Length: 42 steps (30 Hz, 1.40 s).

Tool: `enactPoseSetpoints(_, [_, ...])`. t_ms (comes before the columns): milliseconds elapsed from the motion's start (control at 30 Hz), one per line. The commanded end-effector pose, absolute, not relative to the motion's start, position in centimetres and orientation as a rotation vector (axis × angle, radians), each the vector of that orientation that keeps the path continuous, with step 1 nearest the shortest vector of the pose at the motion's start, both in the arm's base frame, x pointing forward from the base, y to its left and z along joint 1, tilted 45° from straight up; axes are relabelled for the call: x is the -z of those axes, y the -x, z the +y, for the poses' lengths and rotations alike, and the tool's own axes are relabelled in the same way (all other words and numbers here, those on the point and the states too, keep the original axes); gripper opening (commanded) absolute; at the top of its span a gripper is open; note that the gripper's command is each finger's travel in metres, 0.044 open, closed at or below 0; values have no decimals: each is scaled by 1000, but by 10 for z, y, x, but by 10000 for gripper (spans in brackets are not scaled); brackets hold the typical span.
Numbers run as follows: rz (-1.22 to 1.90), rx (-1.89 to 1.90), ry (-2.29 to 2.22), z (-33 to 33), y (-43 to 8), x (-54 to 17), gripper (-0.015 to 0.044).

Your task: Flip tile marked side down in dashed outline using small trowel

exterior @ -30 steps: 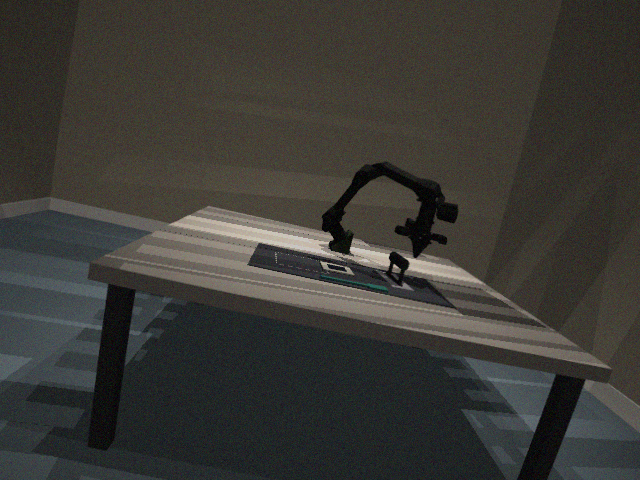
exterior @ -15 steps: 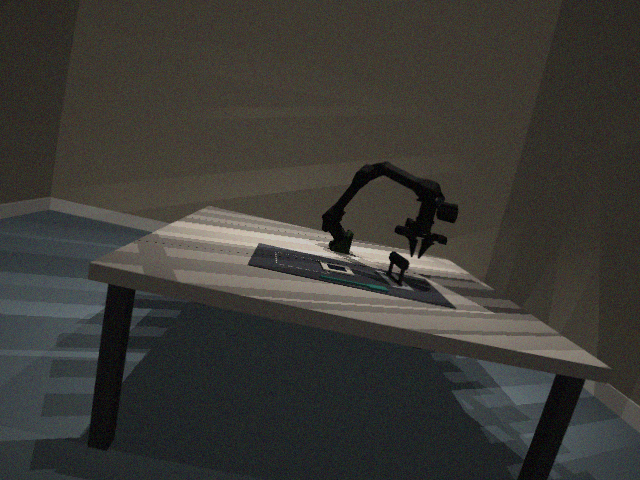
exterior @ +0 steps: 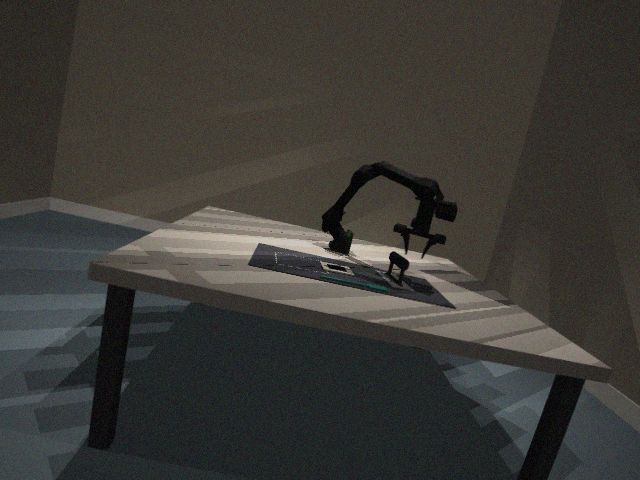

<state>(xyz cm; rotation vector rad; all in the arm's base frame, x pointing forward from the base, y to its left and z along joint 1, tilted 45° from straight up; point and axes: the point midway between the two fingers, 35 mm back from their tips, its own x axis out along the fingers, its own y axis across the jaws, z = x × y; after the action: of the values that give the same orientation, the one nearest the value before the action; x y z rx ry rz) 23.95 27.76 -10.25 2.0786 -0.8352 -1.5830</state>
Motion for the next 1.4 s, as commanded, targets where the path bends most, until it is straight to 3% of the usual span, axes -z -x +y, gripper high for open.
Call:
enactPoseSetpoints(0, [-945, 1562, -2163, 278, -245, 98, 270])
enactPoseSetpoints(733, [-1759, 1320, -2619, 276, -269, 79, 270])
enactPoseSetpoints(1367, [-2563, 825, -2844, 272, -289, 61, 270])
